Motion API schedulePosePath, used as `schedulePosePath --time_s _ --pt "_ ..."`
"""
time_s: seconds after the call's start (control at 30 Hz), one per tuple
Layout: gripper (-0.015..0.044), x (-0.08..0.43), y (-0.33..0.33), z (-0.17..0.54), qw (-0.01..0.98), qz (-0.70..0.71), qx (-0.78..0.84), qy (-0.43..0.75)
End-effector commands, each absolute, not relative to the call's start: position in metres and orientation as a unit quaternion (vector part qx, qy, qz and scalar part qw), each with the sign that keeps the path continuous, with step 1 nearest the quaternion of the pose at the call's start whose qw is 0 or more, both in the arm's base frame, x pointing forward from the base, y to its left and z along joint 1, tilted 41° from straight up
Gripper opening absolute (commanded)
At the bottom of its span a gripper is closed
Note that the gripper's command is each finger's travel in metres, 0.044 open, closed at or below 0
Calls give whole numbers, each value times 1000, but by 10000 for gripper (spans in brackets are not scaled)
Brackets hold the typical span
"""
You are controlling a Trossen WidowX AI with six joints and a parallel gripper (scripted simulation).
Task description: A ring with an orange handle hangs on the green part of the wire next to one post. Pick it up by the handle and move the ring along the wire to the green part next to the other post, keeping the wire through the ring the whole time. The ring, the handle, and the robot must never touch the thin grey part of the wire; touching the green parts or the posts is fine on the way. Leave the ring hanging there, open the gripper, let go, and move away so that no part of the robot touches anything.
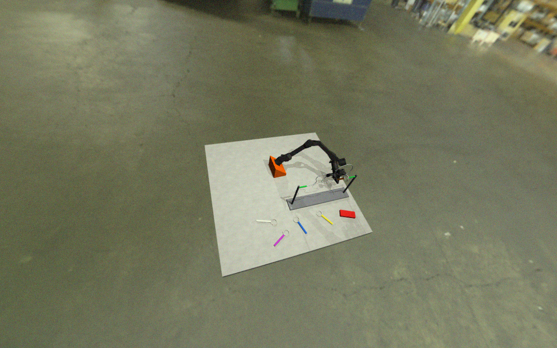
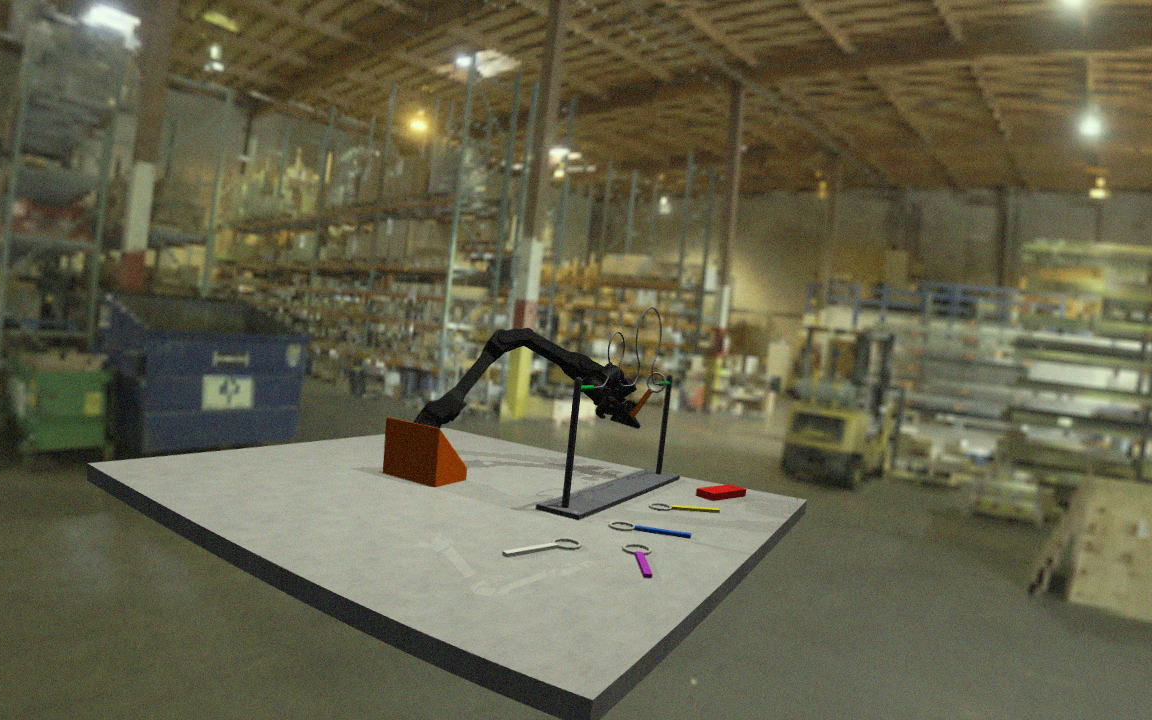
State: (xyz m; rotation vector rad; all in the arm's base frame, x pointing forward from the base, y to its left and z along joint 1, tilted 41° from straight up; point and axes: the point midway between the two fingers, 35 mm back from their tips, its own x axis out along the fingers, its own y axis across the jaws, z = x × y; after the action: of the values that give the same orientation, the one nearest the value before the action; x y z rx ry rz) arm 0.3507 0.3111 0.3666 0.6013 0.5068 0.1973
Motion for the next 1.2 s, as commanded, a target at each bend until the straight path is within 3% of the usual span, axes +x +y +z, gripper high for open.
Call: schedulePosePath --time_s 0.0,1.17 --pt "-150 351 303 356 927 89 262 254" --pt "-150 356 187 334 961 -9 -115 251"
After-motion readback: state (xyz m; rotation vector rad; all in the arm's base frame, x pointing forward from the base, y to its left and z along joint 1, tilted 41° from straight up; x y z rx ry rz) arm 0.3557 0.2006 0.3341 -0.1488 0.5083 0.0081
